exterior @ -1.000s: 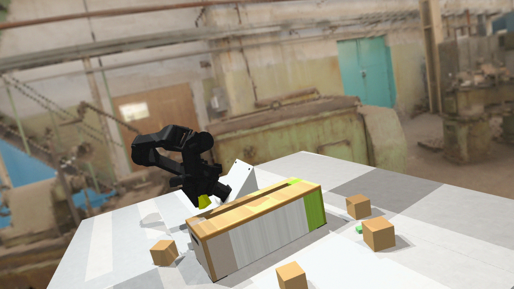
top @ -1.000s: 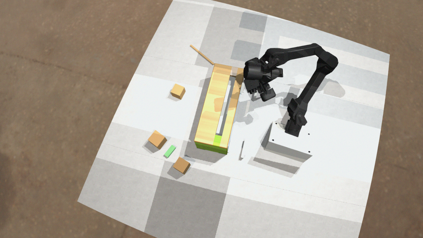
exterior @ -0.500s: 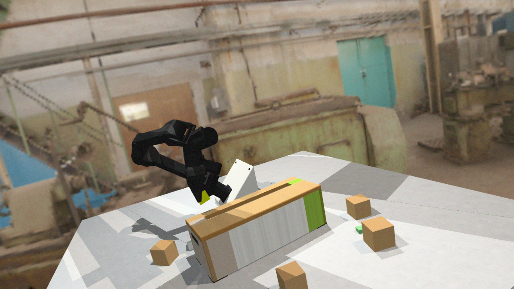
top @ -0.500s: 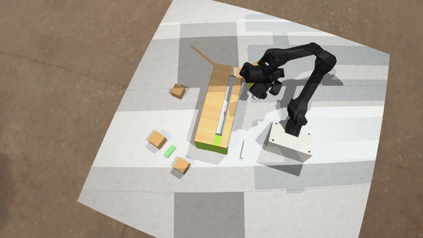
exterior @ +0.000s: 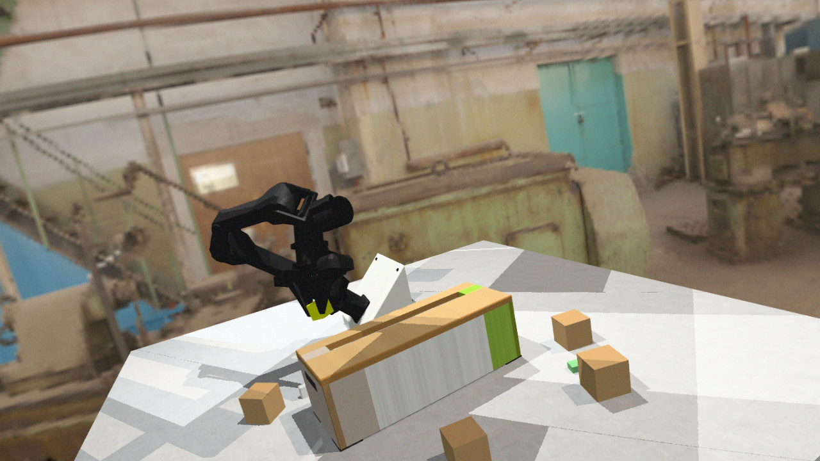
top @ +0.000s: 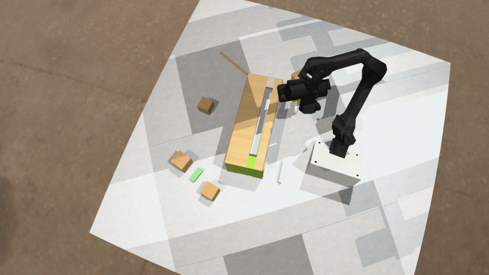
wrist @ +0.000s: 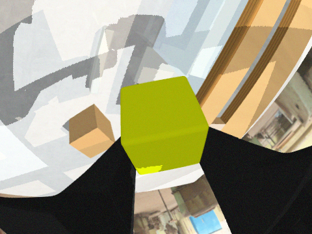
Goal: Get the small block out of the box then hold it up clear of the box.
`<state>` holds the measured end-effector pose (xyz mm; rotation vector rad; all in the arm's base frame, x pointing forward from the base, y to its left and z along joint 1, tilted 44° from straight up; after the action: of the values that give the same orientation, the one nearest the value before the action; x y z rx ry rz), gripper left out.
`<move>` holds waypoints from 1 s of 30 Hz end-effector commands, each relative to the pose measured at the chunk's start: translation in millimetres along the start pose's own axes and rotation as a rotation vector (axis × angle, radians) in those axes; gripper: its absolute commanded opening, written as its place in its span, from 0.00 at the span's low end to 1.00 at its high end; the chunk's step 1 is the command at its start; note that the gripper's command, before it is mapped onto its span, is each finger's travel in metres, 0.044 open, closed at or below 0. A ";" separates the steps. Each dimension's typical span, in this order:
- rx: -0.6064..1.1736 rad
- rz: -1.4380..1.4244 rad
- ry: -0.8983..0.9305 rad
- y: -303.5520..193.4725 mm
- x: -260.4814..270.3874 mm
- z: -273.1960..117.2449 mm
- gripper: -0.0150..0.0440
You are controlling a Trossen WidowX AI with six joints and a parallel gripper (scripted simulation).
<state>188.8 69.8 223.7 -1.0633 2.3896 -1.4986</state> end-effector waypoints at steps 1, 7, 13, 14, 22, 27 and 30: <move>0.024 -0.181 -0.001 -0.6 -1.4 -4.2 0.25; 0.053 -0.440 0.001 -0.5 -2.5 -10.2 0.25; 0.060 -0.504 0.003 -0.5 -2.8 -11.7 0.25; 0.060 -0.504 0.003 -0.5 -2.8 -11.7 0.25; 0.060 -0.504 0.003 -0.5 -2.8 -11.7 0.25; 0.060 -0.504 0.003 -0.5 -2.8 -11.7 0.25; 0.060 -0.504 0.003 -0.5 -2.8 -11.7 0.25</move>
<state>185.7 80.2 228.8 -1.7338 2.1644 -1.6824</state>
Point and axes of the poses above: the point midway between the two fingers, 35 mm back from their tips, its own z axis out along the fingers, its own x axis across the jaws, y = z × x, the point moved 7 cm from there along -z, back along the fingers, and after that the axes turned 3 degrees about -z, right-handed, at the moved point
